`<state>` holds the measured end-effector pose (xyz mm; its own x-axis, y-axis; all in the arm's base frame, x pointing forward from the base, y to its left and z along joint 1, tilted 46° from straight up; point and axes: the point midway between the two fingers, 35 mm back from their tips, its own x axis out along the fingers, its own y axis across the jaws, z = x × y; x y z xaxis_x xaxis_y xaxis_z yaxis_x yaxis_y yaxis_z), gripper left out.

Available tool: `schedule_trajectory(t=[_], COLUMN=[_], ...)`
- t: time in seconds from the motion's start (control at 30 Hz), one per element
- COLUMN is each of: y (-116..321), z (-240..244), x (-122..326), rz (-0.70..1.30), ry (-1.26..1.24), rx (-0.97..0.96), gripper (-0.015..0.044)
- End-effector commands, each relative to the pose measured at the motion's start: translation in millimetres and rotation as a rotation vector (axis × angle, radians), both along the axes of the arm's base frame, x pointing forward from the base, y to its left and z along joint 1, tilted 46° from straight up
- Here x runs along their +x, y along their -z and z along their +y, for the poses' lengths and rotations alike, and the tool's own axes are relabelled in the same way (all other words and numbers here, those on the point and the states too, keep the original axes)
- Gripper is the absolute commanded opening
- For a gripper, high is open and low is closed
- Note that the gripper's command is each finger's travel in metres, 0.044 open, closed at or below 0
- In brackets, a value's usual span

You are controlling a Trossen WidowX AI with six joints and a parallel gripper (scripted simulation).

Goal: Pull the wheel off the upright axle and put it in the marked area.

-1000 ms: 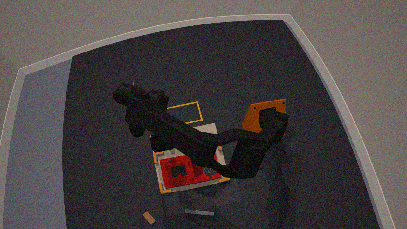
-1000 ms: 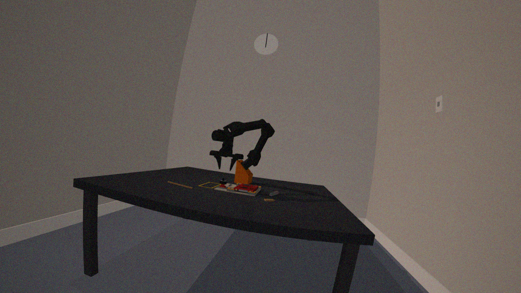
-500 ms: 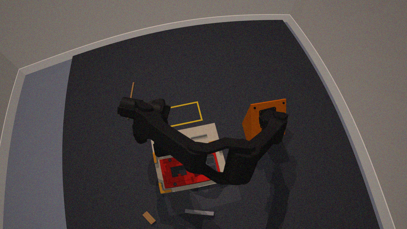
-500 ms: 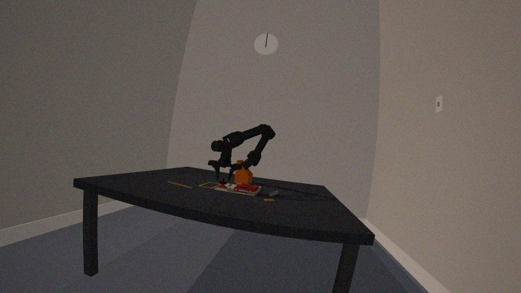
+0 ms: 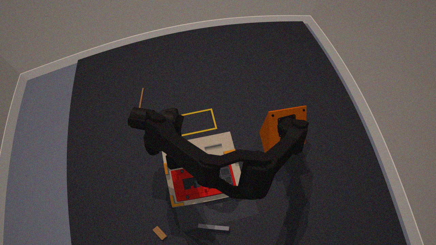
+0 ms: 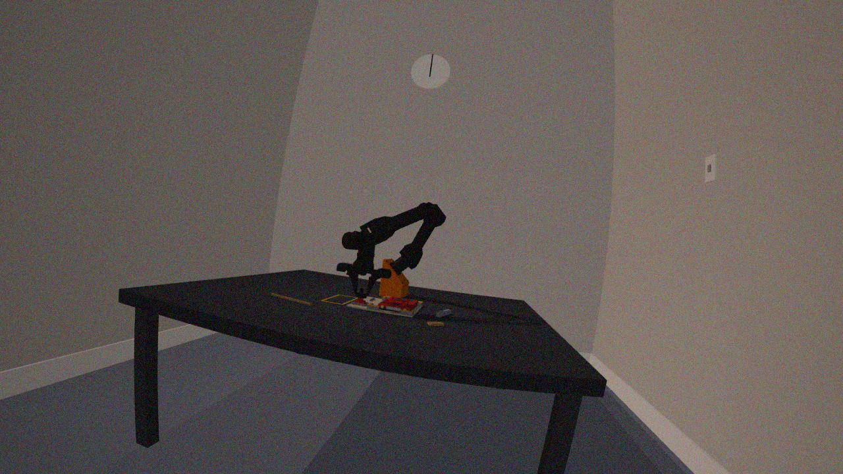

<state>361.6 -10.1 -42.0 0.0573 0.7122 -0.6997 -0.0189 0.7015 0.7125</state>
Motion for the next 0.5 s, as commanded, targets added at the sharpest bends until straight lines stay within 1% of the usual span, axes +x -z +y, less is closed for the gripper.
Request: schedule_trajectory(t=[0.0, 0.03, 0.23, 0.47], y=[-0.4, -0.4, -1.1, -2.7], z=[-0.1, -0.1, -0.9, -2.6], x=[0.1, 0.1, 0.1, 0.0], rz=[-0.001, -0.001, -0.001, -0.001], ry=[-0.001, -0.001, -0.001, 0.0], rx=[0.0, 0.0, 0.0, 0.0], gripper=[0.0161, 0.0155, 0.0, 0.0])
